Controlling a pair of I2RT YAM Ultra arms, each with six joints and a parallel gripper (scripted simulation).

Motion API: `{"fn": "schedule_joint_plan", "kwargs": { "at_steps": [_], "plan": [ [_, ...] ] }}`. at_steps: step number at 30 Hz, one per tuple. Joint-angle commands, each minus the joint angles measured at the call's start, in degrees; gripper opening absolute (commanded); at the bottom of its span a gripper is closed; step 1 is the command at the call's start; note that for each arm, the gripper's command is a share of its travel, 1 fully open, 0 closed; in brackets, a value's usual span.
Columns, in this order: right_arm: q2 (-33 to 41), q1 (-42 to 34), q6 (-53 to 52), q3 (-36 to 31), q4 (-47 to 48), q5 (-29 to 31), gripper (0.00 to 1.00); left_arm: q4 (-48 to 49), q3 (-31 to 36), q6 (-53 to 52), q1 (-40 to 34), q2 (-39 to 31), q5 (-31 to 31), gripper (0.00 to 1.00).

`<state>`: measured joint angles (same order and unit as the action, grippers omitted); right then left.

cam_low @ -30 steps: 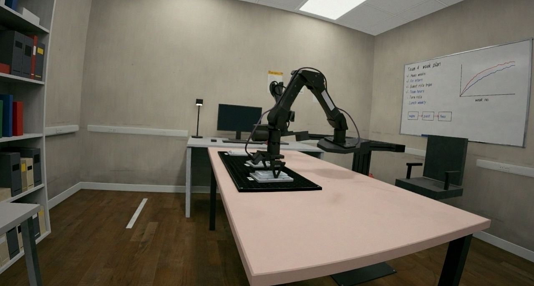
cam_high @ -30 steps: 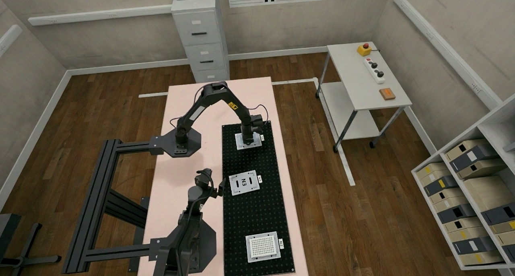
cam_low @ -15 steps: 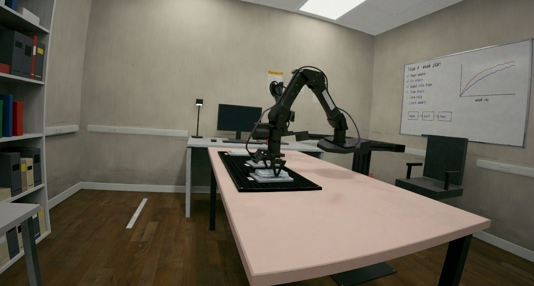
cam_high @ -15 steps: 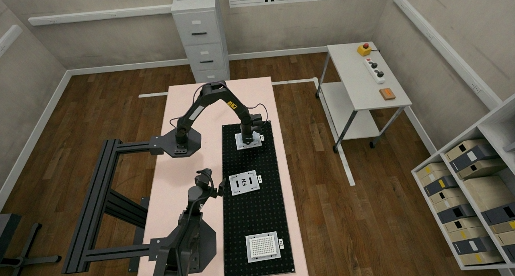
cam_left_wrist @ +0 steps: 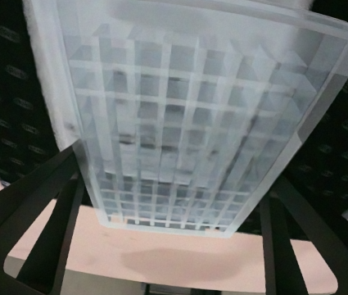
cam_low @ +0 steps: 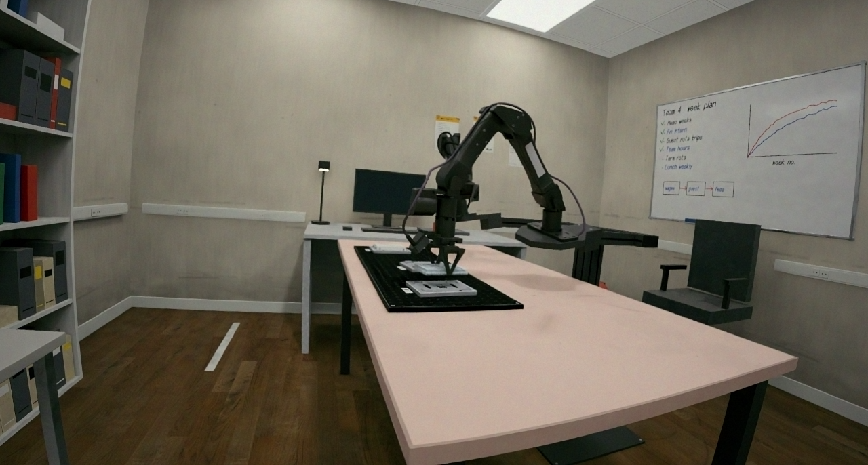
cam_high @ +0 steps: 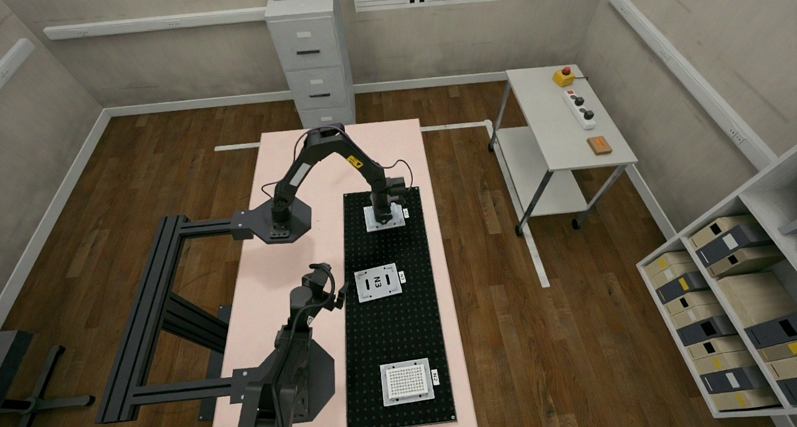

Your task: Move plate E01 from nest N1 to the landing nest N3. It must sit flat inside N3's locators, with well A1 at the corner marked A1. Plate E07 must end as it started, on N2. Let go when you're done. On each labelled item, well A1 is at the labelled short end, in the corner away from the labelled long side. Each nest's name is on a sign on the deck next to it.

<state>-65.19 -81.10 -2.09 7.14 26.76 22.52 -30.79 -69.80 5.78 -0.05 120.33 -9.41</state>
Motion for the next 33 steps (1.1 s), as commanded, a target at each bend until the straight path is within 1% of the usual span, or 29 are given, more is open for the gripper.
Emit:
{"fn": "schedule_joint_plan", "kwargs": {
  "at_steps": [1, 6, 8, 9, 12, 16, 20, 23, 25, 26, 29, 33],
  "plan": [
    [-0.4, -3.3, -10.6, 4.5, -11.4, 6.3, 1.00, 0.2, 2.3, 9.9, -7.6, -1.1, -0.7, 0.82],
    [-1.4, -7.9, -21.3, 10.0, -24.8, 12.3, 1.00, -0.7, 1.0, 19.4, -17.4, 1.2, -1.6, 0.82],
    [-1.4, -7.9, -21.3, 10.0, -24.8, 12.3, 1.00, -0.7, 1.0, 19.4, -17.4, 1.2, -1.6, 0.82],
    [-2.5, -8.9, -25.0, 12.5, -29.9, 13.9, 1.00, -1.3, 0.0, 21.8, -19.4, 2.2, -2.0, 0.82],
    [-2.7, -11.4, -31.1, 15.1, -37.0, 17.7, 1.00, -2.2, -1.4, 27.4, -24.9, 4.0, -2.1, 0.82],
    [-3.3, -15.3, -39.0, 19.6, -47.0, 22.6, 1.00, -4.0, -5.1, 34.2, -32.2, 7.5, -2.3, 0.82],
    [-5.8, -18.5, -46.3, 25.1, -56.2, 26.0, 1.00, -6.3, -10.2, 38.3, -37.0, 11.4, -2.5, 0.82],
    [-8.3, -20.0, -50.7, 28.7, -61.6, 27.2, 1.00, -7.7, -13.4, 39.9, -39.0, 13.5, -2.7, 0.82],
    [-8.3, -20.0, -50.7, 28.7, -61.6, 27.2, 1.00, -7.7, -13.4, 39.9, -39.0, 13.5, -2.7, 0.82],
    [-10.1, -20.4, -53.3, 30.7, -64.4, 27.4, 1.00, -8.4, -14.5, 40.2, -39.3, 14.2, -2.7, 0.82],
    [-11.7, -20.9, -54.6, 32.4, -65.2, 26.6, 1.00, -7.9, -15.7, 39.9, -40.2, 15.0, -2.7, 0.82],
    [-12.3, -20.9, -55.3, 32.9, -66.0, 26.6, 1.00, -8.0, -15.9, 39.9, -40.3, 14.6, -2.7, 0.82]
  ]
}}
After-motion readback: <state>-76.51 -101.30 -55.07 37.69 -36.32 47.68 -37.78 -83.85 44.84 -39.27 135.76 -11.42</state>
